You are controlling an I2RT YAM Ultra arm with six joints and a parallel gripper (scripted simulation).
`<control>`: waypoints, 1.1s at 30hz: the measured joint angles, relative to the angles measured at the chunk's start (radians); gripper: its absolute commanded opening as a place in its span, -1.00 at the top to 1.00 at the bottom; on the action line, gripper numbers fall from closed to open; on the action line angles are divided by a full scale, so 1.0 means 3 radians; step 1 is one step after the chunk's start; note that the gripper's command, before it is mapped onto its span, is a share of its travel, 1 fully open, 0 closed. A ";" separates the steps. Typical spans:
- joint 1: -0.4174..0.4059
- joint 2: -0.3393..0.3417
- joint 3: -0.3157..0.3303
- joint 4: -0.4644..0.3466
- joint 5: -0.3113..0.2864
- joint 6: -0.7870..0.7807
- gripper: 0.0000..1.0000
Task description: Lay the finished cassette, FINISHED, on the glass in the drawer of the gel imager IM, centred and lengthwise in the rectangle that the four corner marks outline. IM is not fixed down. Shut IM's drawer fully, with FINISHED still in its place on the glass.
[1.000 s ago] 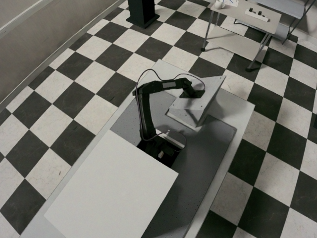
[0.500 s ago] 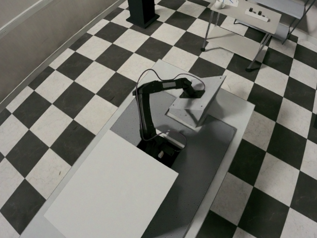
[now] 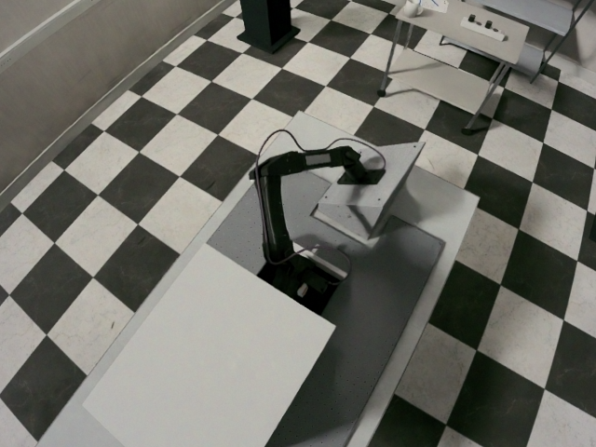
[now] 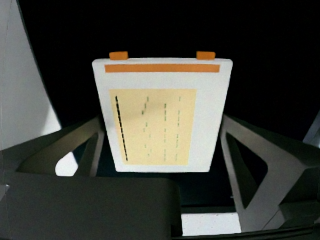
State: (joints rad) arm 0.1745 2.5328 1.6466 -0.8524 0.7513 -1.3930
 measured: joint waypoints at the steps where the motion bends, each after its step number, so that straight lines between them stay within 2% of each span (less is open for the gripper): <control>1: 0.0000 0.0000 0.0000 0.0000 0.0000 0.0000 -0.83; 11: 0.0003 -0.0039 -0.0083 0.0066 0.0000 -0.0017 -0.83; 33: 0.0011 -0.0058 -0.0086 0.0200 0.0013 -0.0117 -0.83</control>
State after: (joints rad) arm 0.1780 2.5153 1.6207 -0.7925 0.7551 -1.4281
